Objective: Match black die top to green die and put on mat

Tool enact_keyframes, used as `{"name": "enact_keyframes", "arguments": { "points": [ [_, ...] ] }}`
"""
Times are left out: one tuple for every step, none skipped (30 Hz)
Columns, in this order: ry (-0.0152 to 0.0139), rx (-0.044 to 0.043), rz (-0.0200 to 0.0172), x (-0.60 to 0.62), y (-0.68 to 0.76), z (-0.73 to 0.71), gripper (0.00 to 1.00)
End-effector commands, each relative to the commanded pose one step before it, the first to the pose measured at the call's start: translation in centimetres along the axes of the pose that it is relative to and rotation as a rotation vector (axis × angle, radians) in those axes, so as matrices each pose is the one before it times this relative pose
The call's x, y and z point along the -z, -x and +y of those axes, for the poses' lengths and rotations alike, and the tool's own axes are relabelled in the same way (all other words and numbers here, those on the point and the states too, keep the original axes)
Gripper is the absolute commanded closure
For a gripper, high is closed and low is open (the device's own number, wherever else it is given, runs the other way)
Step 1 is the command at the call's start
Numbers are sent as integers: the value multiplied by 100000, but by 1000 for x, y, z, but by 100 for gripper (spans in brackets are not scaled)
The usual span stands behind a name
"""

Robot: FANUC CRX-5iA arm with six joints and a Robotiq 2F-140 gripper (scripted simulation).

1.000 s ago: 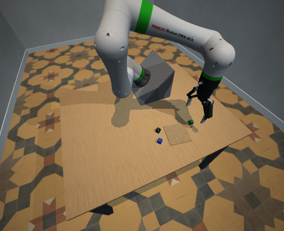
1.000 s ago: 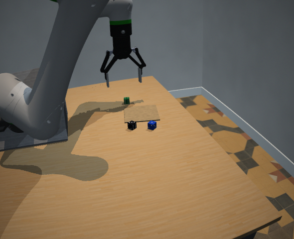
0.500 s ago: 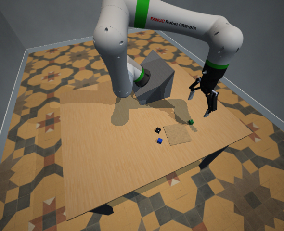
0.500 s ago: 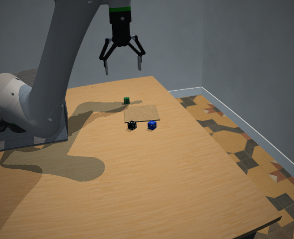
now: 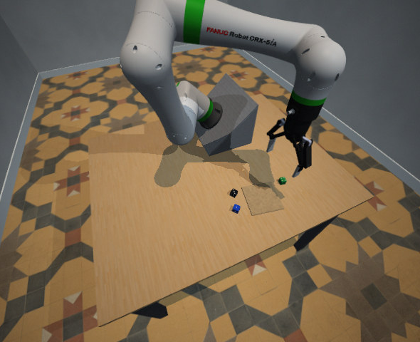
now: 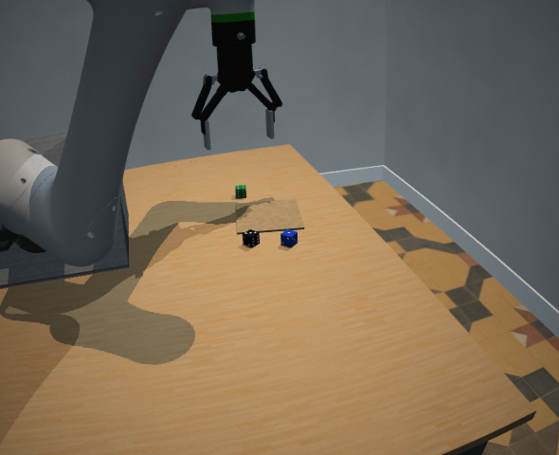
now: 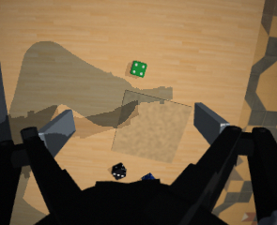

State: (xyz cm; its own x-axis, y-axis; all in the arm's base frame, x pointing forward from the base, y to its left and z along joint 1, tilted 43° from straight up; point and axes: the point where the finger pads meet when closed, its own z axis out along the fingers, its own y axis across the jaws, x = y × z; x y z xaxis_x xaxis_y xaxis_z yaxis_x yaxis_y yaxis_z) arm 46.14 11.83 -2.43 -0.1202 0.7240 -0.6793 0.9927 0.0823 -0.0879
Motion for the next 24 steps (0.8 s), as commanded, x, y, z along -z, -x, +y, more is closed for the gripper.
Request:
{"name": "enact_keyframes", "arguments": {
  "points": [
    [469,16269,916,203,6857,-1072,0],
    [0,0,0,0,0,0,0],
    [0,0,0,0,0,0,0],
    [0,0,0,0,0,0,0],
    [0,0,0,0,0,0,0],
    [-13,7265,-46,-162,2859,-1283,0],
    [0,0,0,0,0,0,0],
    [-46,6649,-87,-244,2436,-1486,0],
    [0,0,0,0,0,0,0],
    [0,0,0,0,0,0,0],
    [-70,5539,-102,-271,1863,-1452,0],
    [0,0,0,0,0,0,0],
    [-73,4085,-90,-239,1261,-1188,0],
    [0,0,0,0,0,0,0],
    [-55,2504,-60,-162,719,-776,0],
    [-26,1082,-27,-74,296,-346,0],
    [-4,177,-4,-12,47,-57,0],
    [0,0,0,0,0,0,0],
    [0,0,0,0,0,0,0],
    [0,0,0,0,0,0,0],
    [0,0,0,0,0,0,0],
    [0,0,0,0,0,0,0],
    [0,0,0,0,0,0,0],
    [0,0,0,0,0,0,0]
  ]
}}
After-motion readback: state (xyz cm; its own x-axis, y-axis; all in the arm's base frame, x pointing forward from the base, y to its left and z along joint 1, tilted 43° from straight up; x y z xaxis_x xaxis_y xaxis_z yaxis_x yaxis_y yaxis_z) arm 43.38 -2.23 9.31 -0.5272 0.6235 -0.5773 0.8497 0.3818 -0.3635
